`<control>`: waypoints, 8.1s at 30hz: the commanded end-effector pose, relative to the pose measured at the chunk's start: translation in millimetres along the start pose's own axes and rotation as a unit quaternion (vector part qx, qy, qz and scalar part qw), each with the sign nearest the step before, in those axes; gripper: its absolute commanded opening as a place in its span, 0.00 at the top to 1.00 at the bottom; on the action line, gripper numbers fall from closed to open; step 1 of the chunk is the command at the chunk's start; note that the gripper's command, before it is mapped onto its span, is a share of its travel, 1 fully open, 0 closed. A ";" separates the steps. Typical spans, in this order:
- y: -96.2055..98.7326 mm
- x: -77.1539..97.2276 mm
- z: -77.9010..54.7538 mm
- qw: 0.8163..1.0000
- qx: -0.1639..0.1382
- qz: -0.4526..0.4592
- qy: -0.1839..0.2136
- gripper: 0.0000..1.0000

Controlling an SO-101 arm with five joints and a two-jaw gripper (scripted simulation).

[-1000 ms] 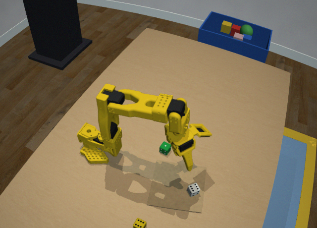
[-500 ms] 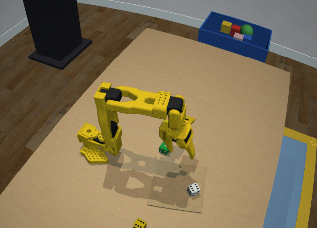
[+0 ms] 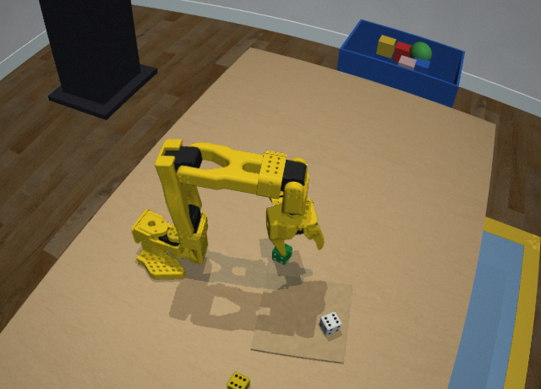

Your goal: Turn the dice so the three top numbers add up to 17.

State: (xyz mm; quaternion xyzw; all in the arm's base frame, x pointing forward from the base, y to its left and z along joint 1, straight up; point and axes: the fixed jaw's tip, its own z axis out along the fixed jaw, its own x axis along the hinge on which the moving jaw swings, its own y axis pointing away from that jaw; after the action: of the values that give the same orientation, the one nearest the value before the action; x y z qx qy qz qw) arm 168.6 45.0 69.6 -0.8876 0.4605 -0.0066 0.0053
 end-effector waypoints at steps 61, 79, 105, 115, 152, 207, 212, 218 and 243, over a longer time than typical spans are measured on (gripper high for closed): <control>7.8 -21.6 7.5 0.908 0.010 -0.419 0.005 0.69; 6.2 -21.4 18.7 0.908 0.010 -0.419 0.005 0.69; 6.9 -21.6 52.0 0.908 0.010 -0.419 0.005 0.69; 7.0 -21.7 52.5 0.908 0.010 -0.420 0.005 0.69; 0.1 -29.7 52.4 0.908 0.011 -0.419 0.004 0.86; 1.3 -28.4 4.2 0.908 0.011 -0.419 0.004 1.00; 1.6 -28.4 2.4 0.908 0.011 -0.419 0.004 1.00; 1.5 -28.5 2.4 0.909 0.011 -0.417 0.004 1.00; -8.7 -51.6 3.8 0.984 0.018 -0.179 0.001 1.00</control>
State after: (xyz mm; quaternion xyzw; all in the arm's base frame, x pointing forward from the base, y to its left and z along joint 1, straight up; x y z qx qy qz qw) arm 141.5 82.8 59.3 -0.9676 0.2525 -0.0007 -0.0003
